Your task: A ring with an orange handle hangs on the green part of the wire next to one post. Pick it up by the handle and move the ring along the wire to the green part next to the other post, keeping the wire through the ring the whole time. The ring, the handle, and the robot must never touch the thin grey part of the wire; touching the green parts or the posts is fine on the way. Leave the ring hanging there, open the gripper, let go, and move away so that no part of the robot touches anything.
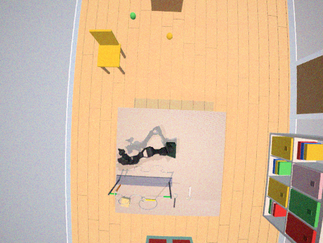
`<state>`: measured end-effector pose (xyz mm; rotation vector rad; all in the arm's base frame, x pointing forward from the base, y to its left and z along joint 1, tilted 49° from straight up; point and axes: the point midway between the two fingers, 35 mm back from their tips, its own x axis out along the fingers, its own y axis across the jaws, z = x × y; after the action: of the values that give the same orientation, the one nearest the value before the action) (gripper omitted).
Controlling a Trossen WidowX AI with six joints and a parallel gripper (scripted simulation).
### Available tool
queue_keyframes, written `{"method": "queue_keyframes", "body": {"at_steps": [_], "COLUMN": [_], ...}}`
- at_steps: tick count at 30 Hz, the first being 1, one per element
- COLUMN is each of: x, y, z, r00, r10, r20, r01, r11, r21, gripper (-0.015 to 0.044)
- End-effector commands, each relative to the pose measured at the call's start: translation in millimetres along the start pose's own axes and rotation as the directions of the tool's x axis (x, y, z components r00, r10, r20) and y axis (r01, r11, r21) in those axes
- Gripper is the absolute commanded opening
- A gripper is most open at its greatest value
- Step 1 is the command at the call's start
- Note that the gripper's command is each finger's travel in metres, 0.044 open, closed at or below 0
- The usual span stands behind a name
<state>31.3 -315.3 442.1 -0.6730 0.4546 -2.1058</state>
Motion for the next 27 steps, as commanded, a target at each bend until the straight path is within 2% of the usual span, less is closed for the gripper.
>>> {"method": "queue_keyframes", "body": {"at_steps": [1,5,9,13,17,22,27], "x": [0.6,10.1,15.2,13.8,6.4,-9.2,-30.2], "y": [1.1,24.8,55.2,86.1,115.5,147.7,173.2], "z": [1.6,31.9,64.4,91.7,113.1,131.4,142.8], "r00": [1.0,0.981,0.915,0.803,0.651,0.416,0.15], "r10": [0.005,0.116,0.258,0.4,0.53,0.658,0.73], "r20": [0.008,0.153,0.31,0.442,0.543,0.627,0.667], "r01": [-0.005,-0.113,-0.247,-0.38,-0.504,-0.637,-0.733], "r11": [1.0,0.993,0.966,0.915,0.837,0.703,0.534], "r21": [-0.001,-0.028,-0.076,-0.139,-0.212,-0.315,-0.42], "gripper": [0.0374,0.0269,0.0164,0.016,0.016,0.016,0.016]}}
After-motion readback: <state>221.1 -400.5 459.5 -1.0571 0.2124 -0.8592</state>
